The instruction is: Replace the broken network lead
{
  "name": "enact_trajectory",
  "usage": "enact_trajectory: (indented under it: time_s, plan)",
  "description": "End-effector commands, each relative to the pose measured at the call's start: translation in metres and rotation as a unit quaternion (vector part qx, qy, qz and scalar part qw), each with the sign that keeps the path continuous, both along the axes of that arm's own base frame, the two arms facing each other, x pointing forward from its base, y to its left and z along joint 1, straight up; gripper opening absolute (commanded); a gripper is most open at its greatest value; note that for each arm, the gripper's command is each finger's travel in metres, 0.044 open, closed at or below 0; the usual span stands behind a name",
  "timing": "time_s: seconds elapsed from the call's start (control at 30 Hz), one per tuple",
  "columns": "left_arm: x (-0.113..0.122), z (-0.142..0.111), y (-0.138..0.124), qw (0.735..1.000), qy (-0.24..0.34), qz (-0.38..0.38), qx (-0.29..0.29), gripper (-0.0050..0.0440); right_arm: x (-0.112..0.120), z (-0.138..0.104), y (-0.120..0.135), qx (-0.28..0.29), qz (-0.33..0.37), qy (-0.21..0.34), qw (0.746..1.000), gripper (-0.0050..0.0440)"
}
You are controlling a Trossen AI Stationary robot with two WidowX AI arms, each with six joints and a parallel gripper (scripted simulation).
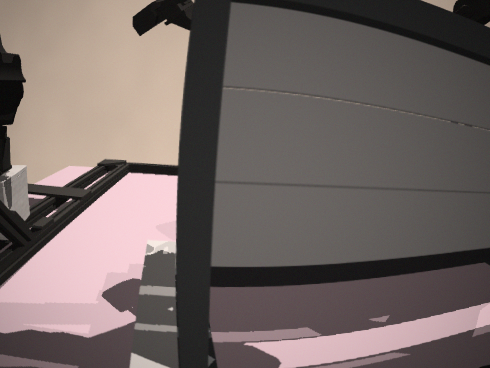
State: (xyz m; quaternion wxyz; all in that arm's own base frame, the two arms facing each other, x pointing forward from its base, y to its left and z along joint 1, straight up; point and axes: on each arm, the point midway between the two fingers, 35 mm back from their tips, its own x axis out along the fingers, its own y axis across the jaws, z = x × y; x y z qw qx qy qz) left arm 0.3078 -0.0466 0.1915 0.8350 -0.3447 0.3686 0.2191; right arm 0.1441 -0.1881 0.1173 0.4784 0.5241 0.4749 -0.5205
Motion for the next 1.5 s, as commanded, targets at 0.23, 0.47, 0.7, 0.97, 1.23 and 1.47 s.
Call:
enact_trajectory:
  time_s: [0.23,0.47,0.7,0.97,1.23,1.47]
  plan:
    - [-0.001,-0.026,-0.010,0.993,0.084,0.046,-0.076,0.0176,0.000,0.000,0.000,0.000,0.000,0.000,1.000,0.0176]
    - [-0.001,-0.026,-0.010,0.993,0.084,0.046,-0.076,0.0176,0.000,0.000,0.000,0.000,0.000,0.000,1.000,0.0176]
    - [-0.002,-0.052,-0.019,0.971,0.164,0.090,-0.148,0.0176,0.000,0.000,0.000,0.000,0.000,0.000,1.000,0.0176]
    - [-0.002,-0.052,-0.019,0.971,0.164,0.090,-0.148,0.0176,0.000,0.000,0.000,0.000,0.000,0.000,1.000,0.0176]
    - [-0.004,-0.078,-0.028,0.936,0.242,0.132,-0.218,0.0176,0.000,0.000,0.000,0.000,0.000,0.000,1.000,0.0176]
    - [-0.004,-0.078,-0.028,0.936,0.242,0.132,-0.218,0.0176,0.000,0.000,0.000,0.000,0.000,0.000,1.000,0.0176]
